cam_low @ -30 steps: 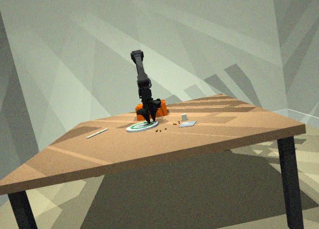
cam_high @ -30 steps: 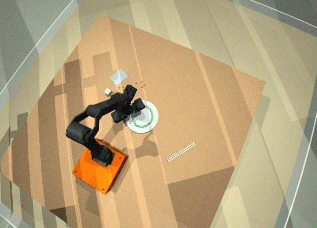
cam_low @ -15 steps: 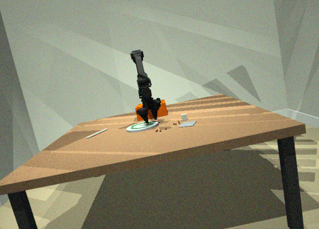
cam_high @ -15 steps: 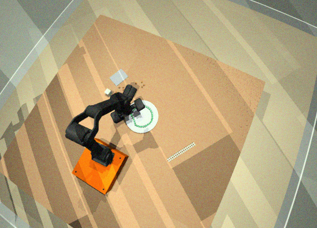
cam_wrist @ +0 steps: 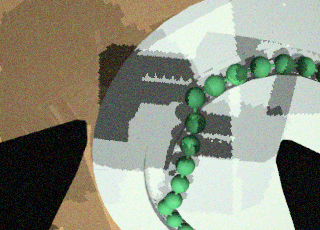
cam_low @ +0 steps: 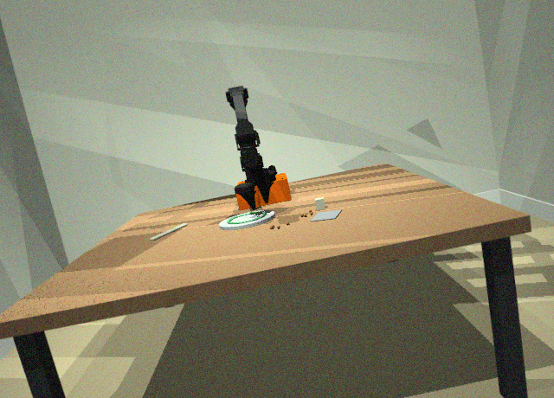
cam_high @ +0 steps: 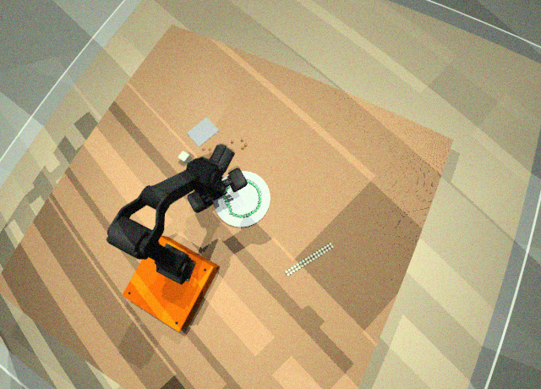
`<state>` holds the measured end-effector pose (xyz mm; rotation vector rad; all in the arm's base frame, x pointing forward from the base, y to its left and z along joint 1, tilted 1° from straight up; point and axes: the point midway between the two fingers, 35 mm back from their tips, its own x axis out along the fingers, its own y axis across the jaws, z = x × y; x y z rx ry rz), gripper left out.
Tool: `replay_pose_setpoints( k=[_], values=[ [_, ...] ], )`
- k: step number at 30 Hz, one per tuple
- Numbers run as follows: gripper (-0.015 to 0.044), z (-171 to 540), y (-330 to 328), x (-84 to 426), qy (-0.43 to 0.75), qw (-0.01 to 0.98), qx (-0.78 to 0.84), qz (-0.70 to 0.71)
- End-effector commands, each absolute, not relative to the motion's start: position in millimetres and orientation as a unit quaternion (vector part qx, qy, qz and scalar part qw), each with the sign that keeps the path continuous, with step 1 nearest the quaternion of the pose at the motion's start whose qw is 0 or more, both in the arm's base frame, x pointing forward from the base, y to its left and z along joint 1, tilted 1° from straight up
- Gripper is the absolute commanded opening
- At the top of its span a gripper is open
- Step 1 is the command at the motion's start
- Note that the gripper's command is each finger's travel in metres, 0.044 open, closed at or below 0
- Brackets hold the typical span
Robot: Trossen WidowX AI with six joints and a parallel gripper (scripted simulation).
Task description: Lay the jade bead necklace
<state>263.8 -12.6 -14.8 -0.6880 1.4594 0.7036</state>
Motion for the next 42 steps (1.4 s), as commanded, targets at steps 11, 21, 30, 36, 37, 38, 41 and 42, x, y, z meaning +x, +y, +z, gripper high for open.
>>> replay_pose_setpoints(
  k=[11,21,30,36,37,38,41,42],
  values=[
    [0.0120,-8,-16,268,0.628,0.645,-0.310,0.306],
    [0.0120,-23,-16,268,0.629,0.643,-0.310,0.307],
    [0.0120,-37,-16,266,0.630,0.642,-0.310,0.309],
    [0.0120,-40,-16,266,0.630,0.641,-0.310,0.309],
    [0.0094,-37,-16,267,0.629,0.644,-0.309,0.307],
    [0.0067,-37,-16,267,0.629,0.644,-0.309,0.307],
    [0.0000,-37,-16,267,0.629,0.644,-0.309,0.307],
    [0.0000,-37,-16,267,0.629,0.644,-0.309,0.307]
  ],
)
